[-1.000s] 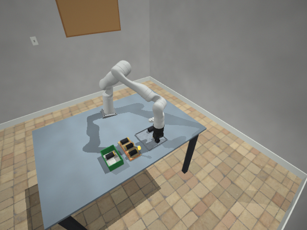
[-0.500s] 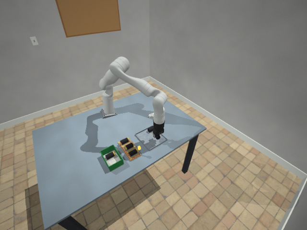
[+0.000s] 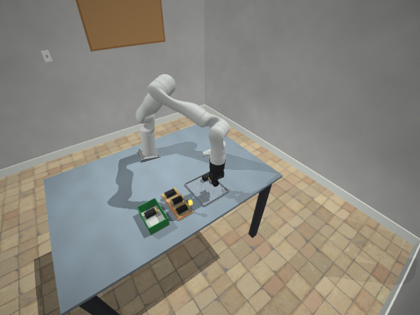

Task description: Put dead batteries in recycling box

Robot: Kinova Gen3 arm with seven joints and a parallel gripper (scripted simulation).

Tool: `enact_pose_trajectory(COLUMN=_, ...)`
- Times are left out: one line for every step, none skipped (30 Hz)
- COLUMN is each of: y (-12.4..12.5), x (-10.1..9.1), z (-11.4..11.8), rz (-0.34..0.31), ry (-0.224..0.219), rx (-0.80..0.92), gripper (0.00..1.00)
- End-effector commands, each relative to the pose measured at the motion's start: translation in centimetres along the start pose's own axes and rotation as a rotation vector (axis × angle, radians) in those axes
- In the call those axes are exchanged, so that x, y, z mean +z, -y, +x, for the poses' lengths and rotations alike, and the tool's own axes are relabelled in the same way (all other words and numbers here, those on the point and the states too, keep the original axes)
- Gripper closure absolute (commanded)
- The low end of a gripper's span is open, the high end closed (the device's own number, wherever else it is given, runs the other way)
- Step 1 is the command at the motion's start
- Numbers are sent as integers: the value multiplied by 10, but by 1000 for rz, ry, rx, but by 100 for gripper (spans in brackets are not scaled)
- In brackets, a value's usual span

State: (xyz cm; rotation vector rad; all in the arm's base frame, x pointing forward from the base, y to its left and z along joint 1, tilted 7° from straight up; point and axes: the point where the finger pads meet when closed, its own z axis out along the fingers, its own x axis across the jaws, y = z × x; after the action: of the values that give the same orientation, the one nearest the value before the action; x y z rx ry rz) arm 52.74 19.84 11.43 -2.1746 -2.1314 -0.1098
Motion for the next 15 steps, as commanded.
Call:
enact_pose_trajectory(y=-7, x=-29, z=1, rz=-25, ry=-5, rx=3, gripper=43)
enact_pose_trajectory(y=-7, x=-36, z=1, rz=-25, ry=-5, rx=3, gripper=43)
enact_pose_trajectory(y=-6, x=-42, z=0, rz=-25, ry=-5, rx=3, gripper=43)
enact_pose_trajectory(y=-6, x=-47, z=0, rz=-25, ry=-5, rx=3, gripper=43)
enact_pose_trajectory(y=-6, x=-52, z=0, rz=-25, ry=-5, rx=3, gripper=43)
enact_pose_trajectory(y=-6, x=-55, z=0, rz=-25, ry=-5, rx=3, gripper=43)
enact_pose_trajectory(y=-6, x=-57, z=0, rz=-25, ry=-5, rx=3, gripper=43)
enact_pose_trajectory(y=-6, x=-59, z=0, rz=-25, ry=-5, rx=3, gripper=43)
enact_pose_trajectory(y=-6, x=-59, z=0, rz=-25, ry=-5, rx=3, gripper=43)
enact_pose_trajectory(y=-6, x=-59, z=0, rz=-25, ry=-5, rx=3, gripper=43)
enact_pose_trajectory(y=-6, x=-59, z=0, rz=-25, ry=-5, rx=3, gripper=43)
enact_pose_trajectory(y=-6, x=-59, z=0, rz=-25, ry=-5, rx=3, gripper=43)
enact_pose_trajectory(y=-6, x=-59, z=0, rz=-25, ry=-5, rx=3, gripper=43)
enact_pose_trajectory(y=-6, x=-59, z=0, rz=-25, ry=-5, rx=3, gripper=43)
enact_pose_trajectory(y=-6, x=-59, z=0, rz=-25, ry=-5, rx=4, gripper=43)
